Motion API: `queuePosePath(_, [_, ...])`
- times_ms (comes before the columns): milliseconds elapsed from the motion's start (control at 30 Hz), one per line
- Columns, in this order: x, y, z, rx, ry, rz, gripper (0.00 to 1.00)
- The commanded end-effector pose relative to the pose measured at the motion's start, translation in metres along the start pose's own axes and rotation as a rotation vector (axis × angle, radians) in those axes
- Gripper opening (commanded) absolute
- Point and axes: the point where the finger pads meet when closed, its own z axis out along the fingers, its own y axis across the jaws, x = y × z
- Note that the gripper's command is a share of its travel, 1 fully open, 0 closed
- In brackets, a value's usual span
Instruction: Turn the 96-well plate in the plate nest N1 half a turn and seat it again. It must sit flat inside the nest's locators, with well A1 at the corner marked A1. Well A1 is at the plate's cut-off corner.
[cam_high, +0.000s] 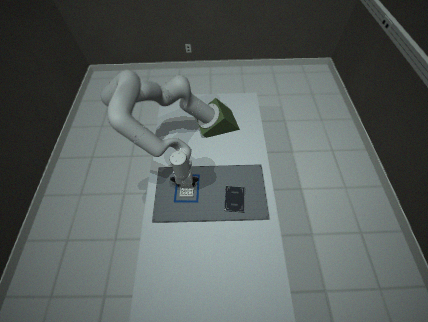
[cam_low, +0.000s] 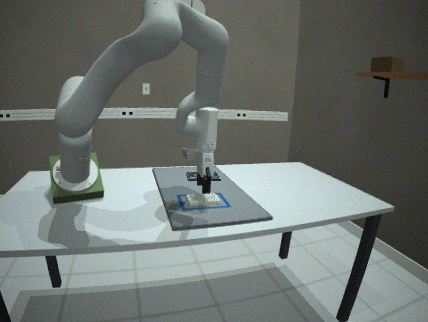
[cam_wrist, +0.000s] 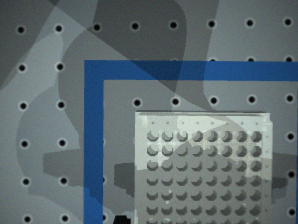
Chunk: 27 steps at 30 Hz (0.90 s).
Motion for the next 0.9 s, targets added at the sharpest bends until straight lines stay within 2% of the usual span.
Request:
queuePosePath(0, [-0.001,0.0,-0.012,0.0,-0.001,0.0,1.0])
queuePosePath(533, [-0.001,0.0,-0.048,0.0,-0.001,0.0,1.0])
queuePosePath(867, [-0.001,0.0,-0.048,0.0,-0.001,0.0,1.0])
